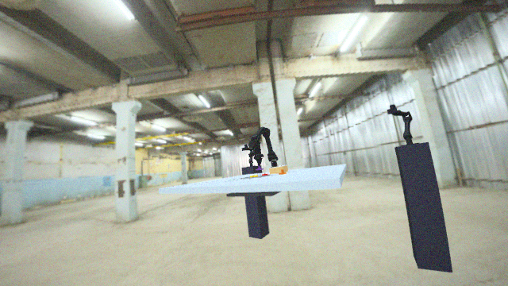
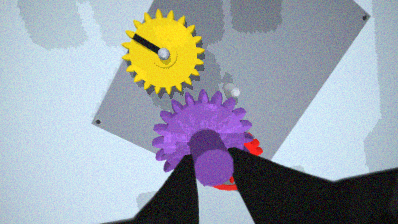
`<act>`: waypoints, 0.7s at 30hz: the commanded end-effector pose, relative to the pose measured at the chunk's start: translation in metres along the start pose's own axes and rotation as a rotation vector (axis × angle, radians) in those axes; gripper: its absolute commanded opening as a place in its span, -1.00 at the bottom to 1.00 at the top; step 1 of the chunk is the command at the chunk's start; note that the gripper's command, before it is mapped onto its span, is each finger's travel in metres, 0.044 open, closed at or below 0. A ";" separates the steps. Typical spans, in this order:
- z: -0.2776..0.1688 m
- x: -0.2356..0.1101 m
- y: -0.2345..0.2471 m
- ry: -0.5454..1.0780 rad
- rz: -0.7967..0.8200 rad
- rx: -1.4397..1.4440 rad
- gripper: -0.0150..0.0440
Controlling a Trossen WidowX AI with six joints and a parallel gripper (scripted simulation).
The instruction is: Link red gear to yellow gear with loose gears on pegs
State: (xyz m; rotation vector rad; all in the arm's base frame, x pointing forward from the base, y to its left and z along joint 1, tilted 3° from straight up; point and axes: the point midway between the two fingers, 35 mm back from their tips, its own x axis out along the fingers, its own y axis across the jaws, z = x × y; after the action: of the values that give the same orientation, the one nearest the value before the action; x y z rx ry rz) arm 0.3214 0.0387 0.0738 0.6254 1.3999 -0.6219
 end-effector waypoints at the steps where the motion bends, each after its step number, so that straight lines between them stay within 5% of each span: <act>1: -0.001 -0.001 -0.001 0.004 0.000 -0.006 -0.49; 21: -0.001 0.002 -0.001 0.004 0.000 -0.035 -0.49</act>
State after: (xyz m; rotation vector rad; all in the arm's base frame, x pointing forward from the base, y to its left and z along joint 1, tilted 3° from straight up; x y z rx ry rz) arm 0.3206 0.0386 0.0739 0.6142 1.4045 -0.6127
